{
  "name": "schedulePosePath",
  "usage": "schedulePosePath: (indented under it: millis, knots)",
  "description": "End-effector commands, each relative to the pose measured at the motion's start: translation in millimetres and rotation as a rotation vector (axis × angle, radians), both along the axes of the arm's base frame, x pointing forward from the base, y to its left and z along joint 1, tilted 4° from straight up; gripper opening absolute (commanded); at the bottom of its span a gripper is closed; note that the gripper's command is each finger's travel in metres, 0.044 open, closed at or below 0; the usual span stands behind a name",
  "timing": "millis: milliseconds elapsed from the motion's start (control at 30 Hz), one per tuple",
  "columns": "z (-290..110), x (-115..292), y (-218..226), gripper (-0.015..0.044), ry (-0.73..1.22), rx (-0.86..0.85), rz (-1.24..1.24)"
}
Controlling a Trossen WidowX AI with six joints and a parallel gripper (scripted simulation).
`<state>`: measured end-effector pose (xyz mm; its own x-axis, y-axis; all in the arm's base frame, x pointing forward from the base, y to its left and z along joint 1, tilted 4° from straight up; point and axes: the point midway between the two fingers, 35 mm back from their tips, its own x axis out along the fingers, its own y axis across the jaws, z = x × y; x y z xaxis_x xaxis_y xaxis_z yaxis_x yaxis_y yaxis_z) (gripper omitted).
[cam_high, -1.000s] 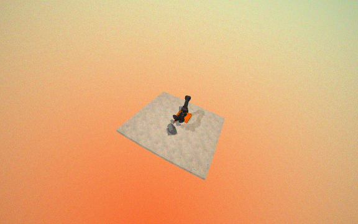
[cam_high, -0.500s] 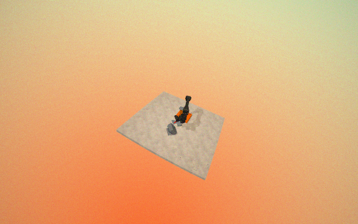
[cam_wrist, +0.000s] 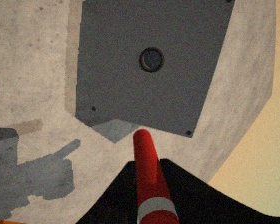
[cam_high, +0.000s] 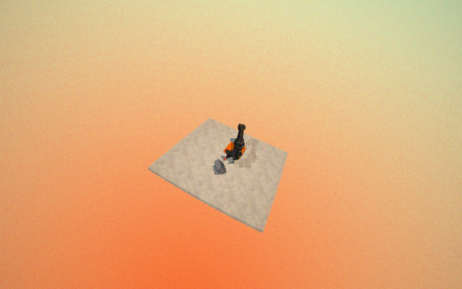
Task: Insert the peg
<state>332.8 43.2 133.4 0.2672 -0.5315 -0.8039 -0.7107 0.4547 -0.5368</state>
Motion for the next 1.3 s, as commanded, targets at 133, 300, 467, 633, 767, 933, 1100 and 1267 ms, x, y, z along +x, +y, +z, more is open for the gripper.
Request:
schedulePosePath:
  millis: [133,300,467,633,767,933,1100,1267]
  knots:
    - [0,1,10,0.0000,-0.028,-0.024,0.015]
    - [1,1,17,0.0000,-0.046,-0.037,0.027]
    - [2,1,23,0.0000,-0.065,-0.049,0.038]
    - [3,0,30,0.0000,-0.083,-0.061,0.050]
    - [4,0,35,0.0000,-0.099,-0.070,0.059]
    - [5,0,42,0.0000,-0.119,-0.080,0.071]
    - [6,-1,48,0.0000,-0.139,-0.090,0.083]
    - [8,-2,55,0.0000,-0.160,-0.099,0.096]
